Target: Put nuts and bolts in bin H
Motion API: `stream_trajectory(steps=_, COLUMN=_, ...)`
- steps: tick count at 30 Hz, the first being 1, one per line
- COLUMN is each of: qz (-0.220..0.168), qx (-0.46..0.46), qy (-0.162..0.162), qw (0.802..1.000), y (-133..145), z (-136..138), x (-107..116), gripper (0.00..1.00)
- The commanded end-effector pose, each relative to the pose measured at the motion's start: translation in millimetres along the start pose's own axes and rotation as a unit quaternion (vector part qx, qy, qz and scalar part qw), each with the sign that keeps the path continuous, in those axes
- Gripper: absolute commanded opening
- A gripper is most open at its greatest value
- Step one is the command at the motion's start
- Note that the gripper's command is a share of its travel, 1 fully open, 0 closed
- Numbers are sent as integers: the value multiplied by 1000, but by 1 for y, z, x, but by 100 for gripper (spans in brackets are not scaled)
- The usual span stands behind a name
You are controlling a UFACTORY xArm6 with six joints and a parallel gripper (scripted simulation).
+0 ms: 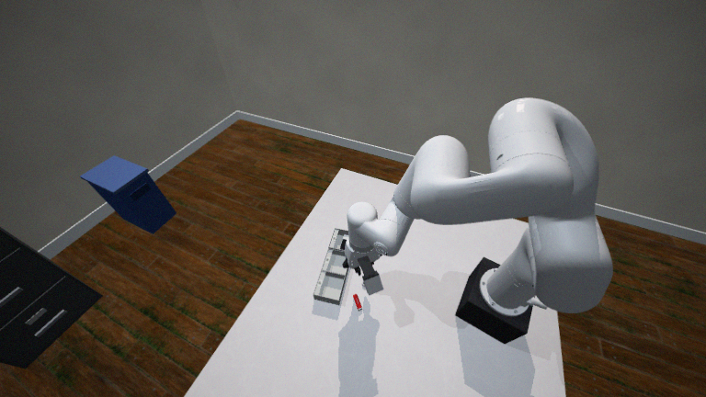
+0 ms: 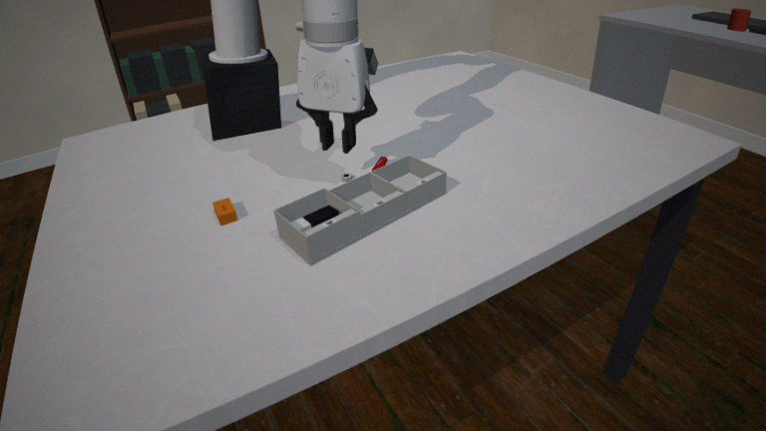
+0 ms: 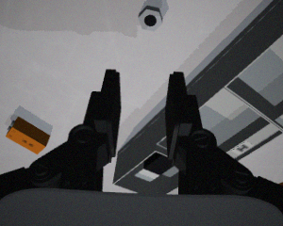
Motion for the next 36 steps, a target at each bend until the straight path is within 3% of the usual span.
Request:
stream_trajectory(steps=1, qz=0, qx=78, qy=11, qw=997, y=-28, z=-8, x=4, gripper=30)
stream_trajectory(steps=9, qz=0, qx=172, qy=22, qw=985, y=-27, z=-8, x=4, gripper=30)
stream_trajectory(steps=36, qz=0, qx=172, qy=22, qw=985, y=-17, z=-5, x=4, gripper=30)
Point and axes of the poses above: the point where the finger pads meet when closed, its own x axis back along the fingers, its own z axis across the jaws, y = z × x, the point moved 3 cm from there along x, back along the fingers, and after that the axes turned 14 degrees about -x, right-handed, at the moved point
